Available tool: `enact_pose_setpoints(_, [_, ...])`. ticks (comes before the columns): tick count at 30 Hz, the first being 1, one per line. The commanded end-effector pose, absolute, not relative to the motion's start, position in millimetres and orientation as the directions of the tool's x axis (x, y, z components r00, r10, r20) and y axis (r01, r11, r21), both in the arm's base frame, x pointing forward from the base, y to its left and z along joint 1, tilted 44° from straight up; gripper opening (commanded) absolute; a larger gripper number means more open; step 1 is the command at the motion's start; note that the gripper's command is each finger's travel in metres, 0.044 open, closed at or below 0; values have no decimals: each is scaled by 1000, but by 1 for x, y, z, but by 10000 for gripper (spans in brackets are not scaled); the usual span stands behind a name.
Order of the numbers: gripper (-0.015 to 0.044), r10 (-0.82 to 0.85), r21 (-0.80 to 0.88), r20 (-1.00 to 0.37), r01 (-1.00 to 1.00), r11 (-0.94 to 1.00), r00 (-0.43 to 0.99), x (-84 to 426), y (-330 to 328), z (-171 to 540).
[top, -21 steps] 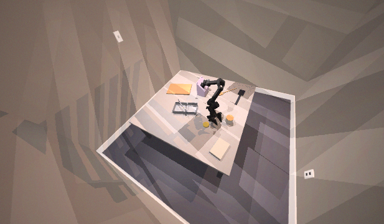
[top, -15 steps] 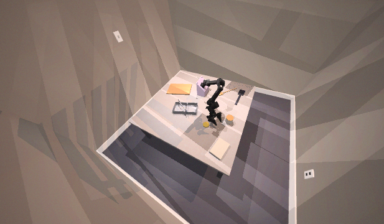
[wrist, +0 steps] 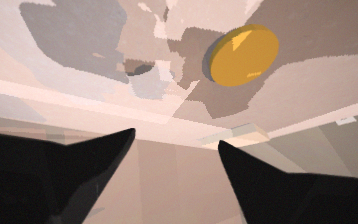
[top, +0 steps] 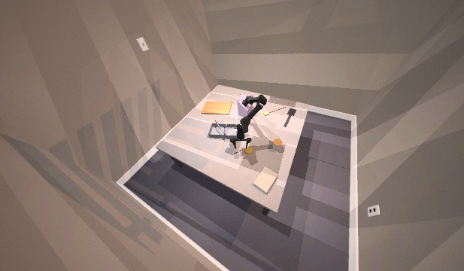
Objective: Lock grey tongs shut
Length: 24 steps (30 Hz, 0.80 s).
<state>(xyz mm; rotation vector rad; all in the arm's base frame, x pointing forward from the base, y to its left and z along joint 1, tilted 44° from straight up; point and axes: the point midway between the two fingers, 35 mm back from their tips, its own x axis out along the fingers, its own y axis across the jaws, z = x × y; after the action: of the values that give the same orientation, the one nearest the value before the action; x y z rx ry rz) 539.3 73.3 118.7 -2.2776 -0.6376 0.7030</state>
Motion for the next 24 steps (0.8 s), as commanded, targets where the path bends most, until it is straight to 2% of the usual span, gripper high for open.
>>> enact_pose_setpoints(1, [440,531,-820,-438,-81,-566,725,538,27,85])
enact_pose_setpoints(4, [440,496,-831,-454,-151,-536,740,536,4,88])
enact_pose_setpoints(7, [440,474,-838,-524,-327,-437,708,528,-18,68])
enact_pose_setpoints(12, [440,440,-698,-673,-707,-112,594,494,-69,19])
enact_pose_setpoints(16, [440,457,-448,-749,-875,184,479,461,-101,-10])
enact_pose_setpoints(19, [440,508,-159,-783,-905,395,360,426,-115,-30])
enact_pose_setpoints(21, [440,558,76,-783,-849,522,273,400,-123,-40])
enact_pose_setpoints(24, [440,647,409,-745,-656,634,161,361,-131,-46])
